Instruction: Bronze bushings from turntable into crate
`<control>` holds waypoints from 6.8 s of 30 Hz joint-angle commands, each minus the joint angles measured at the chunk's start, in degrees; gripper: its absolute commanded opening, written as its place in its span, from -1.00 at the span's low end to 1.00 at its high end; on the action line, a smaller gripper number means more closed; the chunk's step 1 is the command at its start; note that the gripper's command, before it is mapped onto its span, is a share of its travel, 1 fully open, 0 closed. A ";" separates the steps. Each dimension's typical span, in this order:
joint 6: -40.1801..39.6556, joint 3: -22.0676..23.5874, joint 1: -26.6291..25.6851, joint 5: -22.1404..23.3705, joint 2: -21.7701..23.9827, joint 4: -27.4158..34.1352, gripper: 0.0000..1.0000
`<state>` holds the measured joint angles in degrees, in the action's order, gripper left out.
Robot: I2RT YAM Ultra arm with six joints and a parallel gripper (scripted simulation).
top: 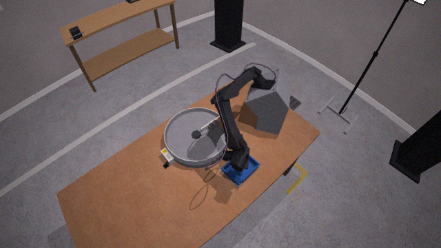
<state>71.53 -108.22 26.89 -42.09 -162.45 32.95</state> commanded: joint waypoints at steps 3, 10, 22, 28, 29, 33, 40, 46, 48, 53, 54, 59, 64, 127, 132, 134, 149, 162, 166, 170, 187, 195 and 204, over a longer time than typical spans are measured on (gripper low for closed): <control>-0.56 -1.39 2.42 -0.82 2.00 -0.19 -1.00; -0.57 -1.39 2.42 -0.82 2.00 -0.19 -1.00; 0.01 -1.84 2.55 -0.84 -0.51 0.60 -1.00; 0.09 -1.94 2.57 -0.82 0.72 0.51 -1.00; 0.09 -1.94 2.57 -0.82 0.72 0.51 -1.00; 0.09 -1.94 2.57 -0.82 0.72 0.51 -1.00; 0.09 -1.94 2.57 -0.82 0.72 0.51 -1.00; 0.09 -1.94 2.57 -0.82 0.72 0.51 -1.00; 0.09 -1.94 2.57 -0.82 0.72 0.51 -1.00; 0.09 -1.94 2.57 -0.82 0.72 0.51 -1.00; 0.09 -1.94 2.57 -0.82 0.72 0.51 -1.00; 0.12 -1.98 2.58 -0.83 0.52 0.64 -1.00; 0.51 -2.41 2.67 -0.83 -0.46 0.92 -1.00; -2.95 -4.00 0.37 -0.72 -3.99 -3.80 -1.00; -3.75 -4.39 0.03 -0.63 -4.16 -4.83 -1.00; -3.75 -4.39 0.03 -0.63 -4.16 -4.83 -1.00; -4.63 -4.97 -0.57 -0.41 -5.19 -5.14 -1.00; -4.61 -4.97 -0.57 -0.41 -5.19 -5.14 -1.00; -4.61 -4.97 -0.57 -0.41 -5.19 -5.14 -1.00; -4.61 -4.97 -0.57 -0.41 -5.19 -5.14 -1.00; -5.05 -4.48 -0.91 -0.28 -5.03 -6.33 -1.00; -5.78 -3.01 -1.47 -0.26 -4.91 -7.26 -1.00; -5.83 -2.99 -1.49 -0.29 -4.91 -6.76 -1.00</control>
<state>66.28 -111.20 23.33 -42.00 -167.92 26.46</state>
